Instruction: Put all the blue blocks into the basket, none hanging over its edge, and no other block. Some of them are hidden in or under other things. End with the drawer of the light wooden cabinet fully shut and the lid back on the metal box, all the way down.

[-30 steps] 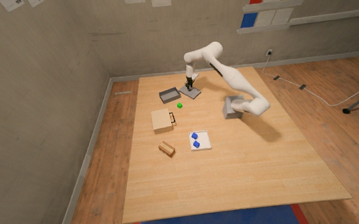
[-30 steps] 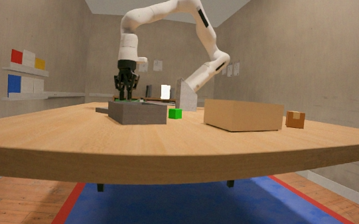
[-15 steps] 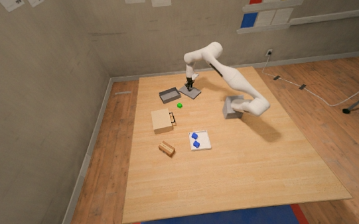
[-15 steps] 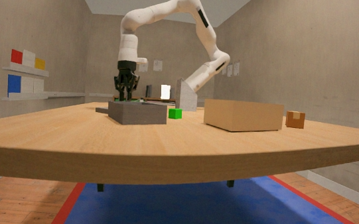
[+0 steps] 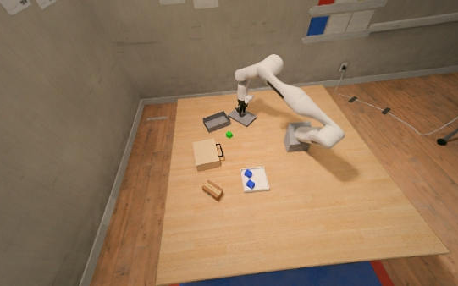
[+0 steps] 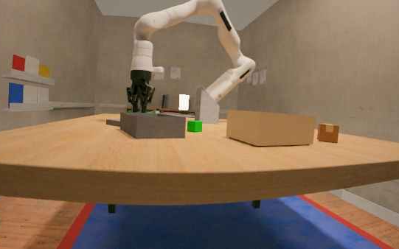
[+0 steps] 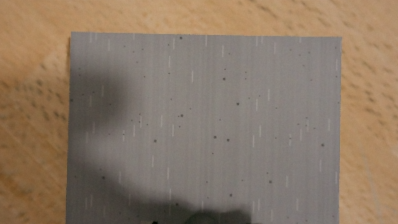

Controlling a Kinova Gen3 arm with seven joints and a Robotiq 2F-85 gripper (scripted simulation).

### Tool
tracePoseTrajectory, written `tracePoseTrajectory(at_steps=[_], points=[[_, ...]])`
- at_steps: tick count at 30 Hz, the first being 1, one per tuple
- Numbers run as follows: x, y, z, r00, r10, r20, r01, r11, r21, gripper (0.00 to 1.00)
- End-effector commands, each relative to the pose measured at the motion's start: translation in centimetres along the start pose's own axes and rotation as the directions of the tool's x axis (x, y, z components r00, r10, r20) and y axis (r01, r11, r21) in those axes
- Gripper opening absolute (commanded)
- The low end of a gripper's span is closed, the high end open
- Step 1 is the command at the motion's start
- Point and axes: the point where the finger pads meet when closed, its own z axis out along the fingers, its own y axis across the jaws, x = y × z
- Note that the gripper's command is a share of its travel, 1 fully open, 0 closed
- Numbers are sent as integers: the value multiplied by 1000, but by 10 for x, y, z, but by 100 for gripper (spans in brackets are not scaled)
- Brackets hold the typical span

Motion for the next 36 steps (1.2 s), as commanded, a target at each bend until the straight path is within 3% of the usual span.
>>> tracePoseTrajectory(at_steps=[1, 36], points=[[-1, 0, 1, 1000, 0, 2, 0, 1000, 0, 48], [-1, 0, 13, 1000, 0, 2, 0, 1000, 0, 48]])
